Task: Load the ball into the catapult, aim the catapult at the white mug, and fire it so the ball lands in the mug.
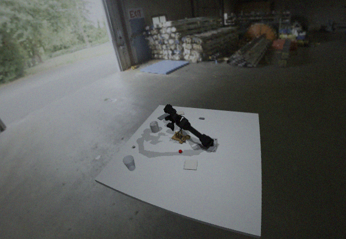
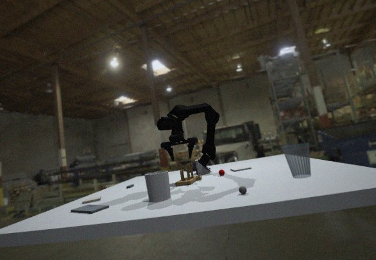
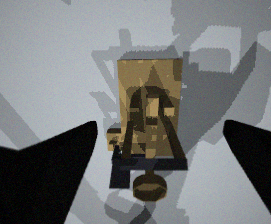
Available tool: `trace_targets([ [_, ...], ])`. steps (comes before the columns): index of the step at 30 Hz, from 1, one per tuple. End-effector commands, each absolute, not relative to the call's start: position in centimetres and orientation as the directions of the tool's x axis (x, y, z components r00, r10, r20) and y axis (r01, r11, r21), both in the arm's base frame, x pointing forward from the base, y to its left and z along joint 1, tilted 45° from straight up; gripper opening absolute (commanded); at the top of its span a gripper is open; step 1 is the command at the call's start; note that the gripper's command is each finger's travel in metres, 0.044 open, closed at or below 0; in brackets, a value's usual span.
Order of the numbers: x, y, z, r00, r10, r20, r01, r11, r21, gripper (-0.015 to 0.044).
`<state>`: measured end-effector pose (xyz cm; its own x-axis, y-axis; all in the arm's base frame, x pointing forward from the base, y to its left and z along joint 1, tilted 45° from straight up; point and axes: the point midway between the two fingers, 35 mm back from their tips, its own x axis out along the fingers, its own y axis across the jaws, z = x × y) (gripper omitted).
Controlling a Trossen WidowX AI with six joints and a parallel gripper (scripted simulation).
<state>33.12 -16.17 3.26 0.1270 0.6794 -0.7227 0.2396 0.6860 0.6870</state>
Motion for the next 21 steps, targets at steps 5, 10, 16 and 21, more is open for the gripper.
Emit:
trace_targets([
  [5, 33.4, -13.3, 0.7, 0.116, 0.689, -0.716, 0.243, 0.679, 0.693, 0.0440],
  [10, 33.5, -13.0, 0.3, 0.116, 0.688, -0.716, 0.243, 0.679, 0.693, 0.0440],
  [16, 33.6, -12.3, -0.4, 0.117, 0.688, -0.716, 0.243, 0.679, 0.693, 0.0440],
  [21, 33.7, -11.8, -1.0, 0.117, 0.688, -0.716, 0.243, 0.679, 0.693, 0.0440],
])
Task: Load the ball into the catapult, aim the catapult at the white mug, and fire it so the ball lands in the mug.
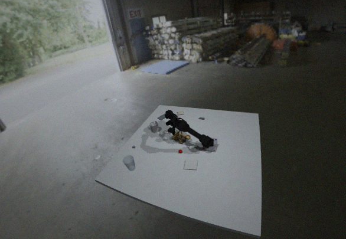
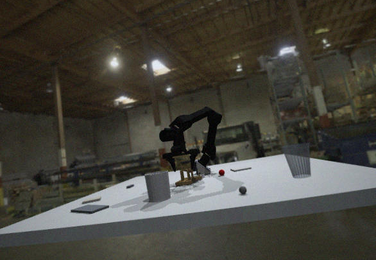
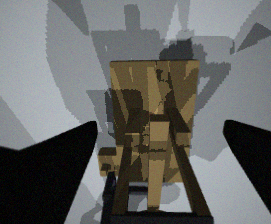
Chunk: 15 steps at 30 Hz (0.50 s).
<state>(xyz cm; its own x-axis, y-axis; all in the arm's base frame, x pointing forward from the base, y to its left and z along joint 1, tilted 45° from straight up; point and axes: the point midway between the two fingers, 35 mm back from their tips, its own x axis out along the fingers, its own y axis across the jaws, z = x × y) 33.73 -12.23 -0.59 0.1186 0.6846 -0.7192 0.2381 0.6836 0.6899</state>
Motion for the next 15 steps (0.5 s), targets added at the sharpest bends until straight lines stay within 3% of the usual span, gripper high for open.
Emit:
trace_targets([
  [1, 33.8, -11.7, -1.1, 0.117, 0.688, -0.716, 0.243, 0.679, 0.693, 0.0440],
  [15, 34.0, -10.0, -2.7, 0.117, 0.689, -0.715, 0.243, 0.678, 0.694, 0.0440],
])
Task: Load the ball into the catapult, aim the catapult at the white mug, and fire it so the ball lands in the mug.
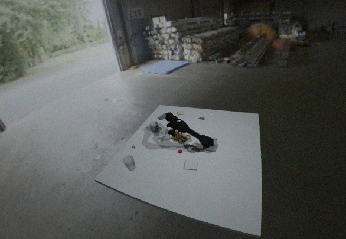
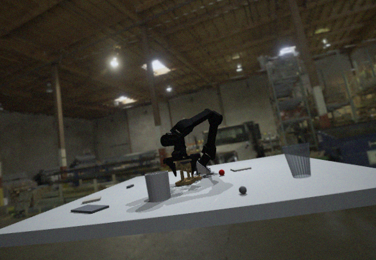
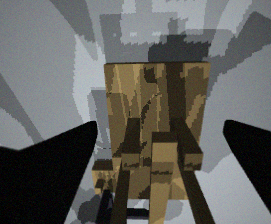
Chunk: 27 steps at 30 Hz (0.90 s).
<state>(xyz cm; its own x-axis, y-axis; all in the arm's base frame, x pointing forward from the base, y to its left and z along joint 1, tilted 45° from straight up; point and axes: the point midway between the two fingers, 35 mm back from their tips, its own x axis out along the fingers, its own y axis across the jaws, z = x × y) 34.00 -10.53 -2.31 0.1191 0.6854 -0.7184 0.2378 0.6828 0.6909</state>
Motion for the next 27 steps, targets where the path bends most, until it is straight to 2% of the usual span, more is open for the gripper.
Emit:
trace_targets([
  [1, 34.0, -9.9, -2.8, 0.117, 0.690, -0.715, 0.243, 0.678, 0.694, 0.0440],
  [5, 34.0, -9.6, -3.0, 0.117, 0.690, -0.714, 0.242, 0.678, 0.694, 0.0440],
  [16, 34.0, -10.0, -2.8, 0.118, 0.686, -0.718, 0.238, 0.682, 0.691, 0.0151],
  [22, 34.0, -10.0, -2.8, 0.118, 0.686, -0.718, 0.238, 0.682, 0.691, 0.0111],
  [26, 33.6, -12.7, -0.1, 0.118, 0.686, -0.718, 0.239, 0.682, 0.691, 0.0006],
  [27, 33.5, -13.2, 0.5, 0.118, 0.686, -0.718, 0.239, 0.682, 0.691, 0.0000],
])
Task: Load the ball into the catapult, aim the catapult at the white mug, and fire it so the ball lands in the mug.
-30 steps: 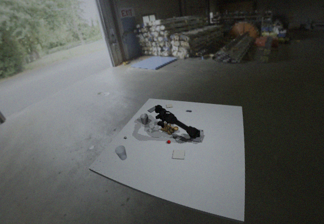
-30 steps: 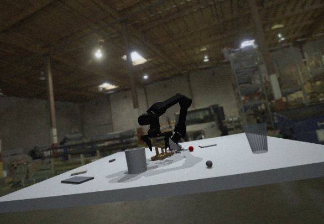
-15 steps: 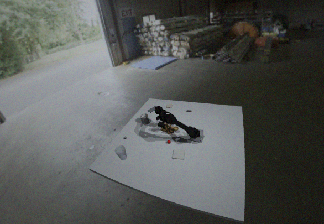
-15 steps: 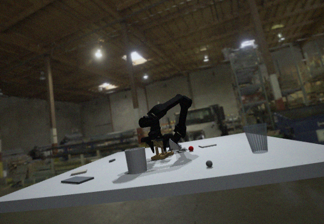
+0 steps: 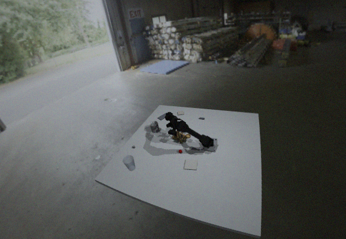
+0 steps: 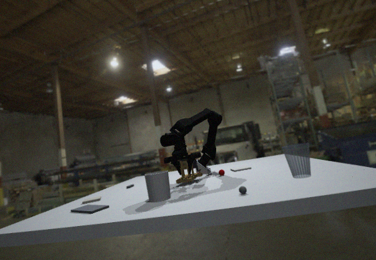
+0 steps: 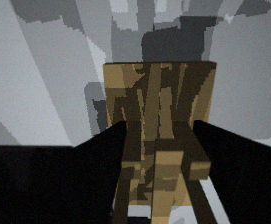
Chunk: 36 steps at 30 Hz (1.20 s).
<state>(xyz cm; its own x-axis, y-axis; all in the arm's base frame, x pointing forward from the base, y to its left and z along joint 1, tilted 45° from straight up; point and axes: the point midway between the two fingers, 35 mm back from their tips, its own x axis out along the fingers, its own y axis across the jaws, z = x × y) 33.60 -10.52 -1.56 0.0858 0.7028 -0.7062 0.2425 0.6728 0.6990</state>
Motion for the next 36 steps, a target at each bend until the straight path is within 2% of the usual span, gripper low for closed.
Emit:
trace_targets([
  [1, 33.4, -13.4, 0.7, 0.118, 0.687, -0.717, 0.239, 0.682, 0.692, 0.0000],
  [36, 34.1, -9.9, -2.9, 0.117, 0.689, -0.715, 0.243, 0.678, 0.694, 0.0000],
])
